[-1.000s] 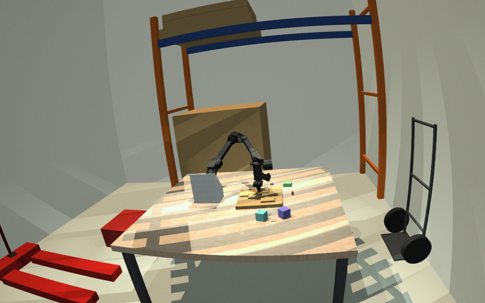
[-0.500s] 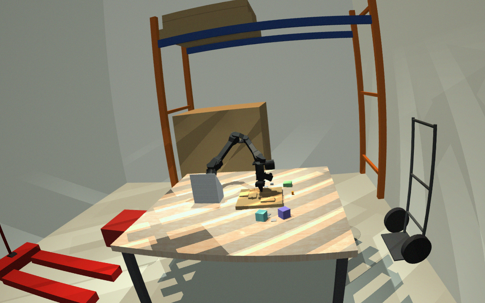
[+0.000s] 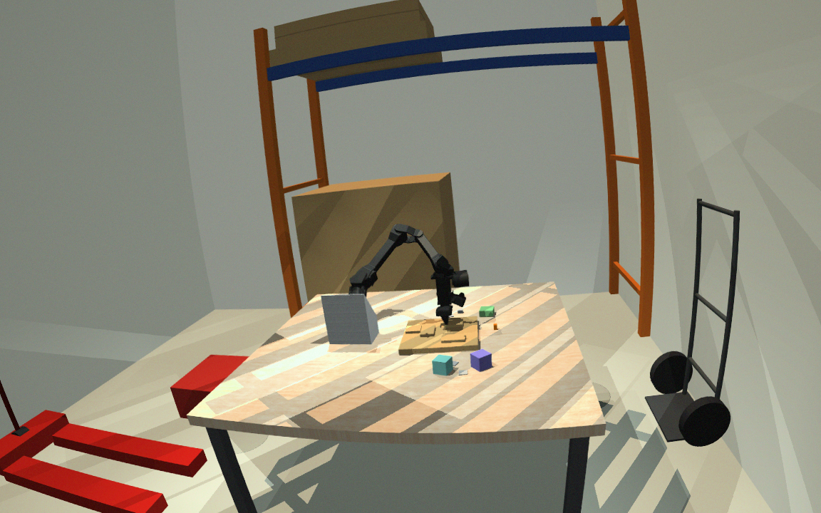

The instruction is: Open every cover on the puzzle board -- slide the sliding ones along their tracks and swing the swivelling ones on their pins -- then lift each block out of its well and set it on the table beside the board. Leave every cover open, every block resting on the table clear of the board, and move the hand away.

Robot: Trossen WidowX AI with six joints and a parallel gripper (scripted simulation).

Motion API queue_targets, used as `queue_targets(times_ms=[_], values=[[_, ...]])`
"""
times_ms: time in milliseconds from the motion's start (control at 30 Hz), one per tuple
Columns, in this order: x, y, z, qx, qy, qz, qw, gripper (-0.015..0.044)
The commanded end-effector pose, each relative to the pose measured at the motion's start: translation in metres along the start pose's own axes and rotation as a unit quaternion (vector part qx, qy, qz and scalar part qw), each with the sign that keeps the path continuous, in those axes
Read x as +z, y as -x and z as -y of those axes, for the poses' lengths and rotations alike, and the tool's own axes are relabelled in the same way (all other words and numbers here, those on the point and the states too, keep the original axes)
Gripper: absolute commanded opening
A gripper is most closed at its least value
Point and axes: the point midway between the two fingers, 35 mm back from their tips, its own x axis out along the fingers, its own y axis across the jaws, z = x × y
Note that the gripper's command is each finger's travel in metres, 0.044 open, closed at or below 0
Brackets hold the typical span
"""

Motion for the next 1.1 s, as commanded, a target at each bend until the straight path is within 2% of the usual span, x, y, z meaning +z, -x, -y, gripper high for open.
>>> queue_targets(times_ms=[0,1067], values=[[0.007,0.001,-0.001,0.0,0.004,0.002,1.0,0.0],[0.036,0.002,-0.001,0.0,0.004,0.003,1.0,0.0]])
